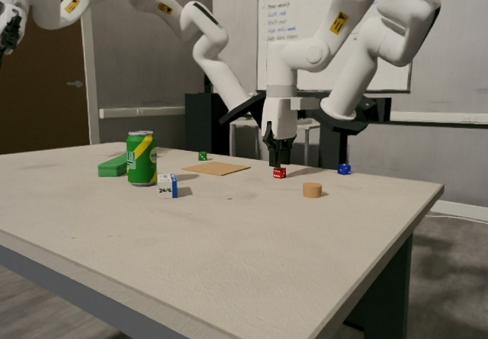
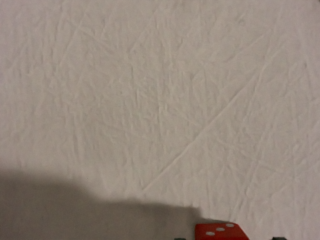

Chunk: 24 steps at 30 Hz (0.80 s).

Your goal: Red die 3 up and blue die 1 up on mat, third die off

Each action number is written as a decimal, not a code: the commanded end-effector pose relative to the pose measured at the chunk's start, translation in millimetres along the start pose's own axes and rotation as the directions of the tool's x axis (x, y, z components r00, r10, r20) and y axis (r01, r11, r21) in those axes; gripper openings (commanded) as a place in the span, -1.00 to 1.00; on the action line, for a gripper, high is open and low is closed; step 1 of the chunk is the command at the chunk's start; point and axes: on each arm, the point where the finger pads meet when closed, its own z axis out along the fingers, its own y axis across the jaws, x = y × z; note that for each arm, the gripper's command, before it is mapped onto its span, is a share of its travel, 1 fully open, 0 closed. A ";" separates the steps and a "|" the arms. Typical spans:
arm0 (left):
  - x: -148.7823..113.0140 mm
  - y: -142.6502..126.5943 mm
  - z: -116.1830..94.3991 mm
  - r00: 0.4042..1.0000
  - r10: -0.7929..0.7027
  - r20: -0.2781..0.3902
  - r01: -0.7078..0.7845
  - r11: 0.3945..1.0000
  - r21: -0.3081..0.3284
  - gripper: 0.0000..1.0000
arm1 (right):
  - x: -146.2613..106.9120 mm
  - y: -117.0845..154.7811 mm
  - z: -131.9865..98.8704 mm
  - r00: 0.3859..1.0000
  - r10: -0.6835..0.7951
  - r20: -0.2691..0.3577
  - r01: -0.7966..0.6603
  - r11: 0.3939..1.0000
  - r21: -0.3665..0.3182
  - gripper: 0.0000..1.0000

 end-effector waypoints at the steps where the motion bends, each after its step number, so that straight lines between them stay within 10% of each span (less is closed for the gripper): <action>1: 0.0 1.0 0.2 1.000 0.000 0.000 0.000 1.000 -0.002 -0.15 | 2.2 -0.7 -2.3 1.000 -0.002 -0.005 0.002 1.000 -0.001 1.00; 24: 0.0 1.1 27.6 1.000 0.000 0.000 0.000 1.000 -0.002 -0.15 | 2.2 -0.7 -2.3 1.000 -0.002 -0.005 0.002 1.000 -0.001 1.00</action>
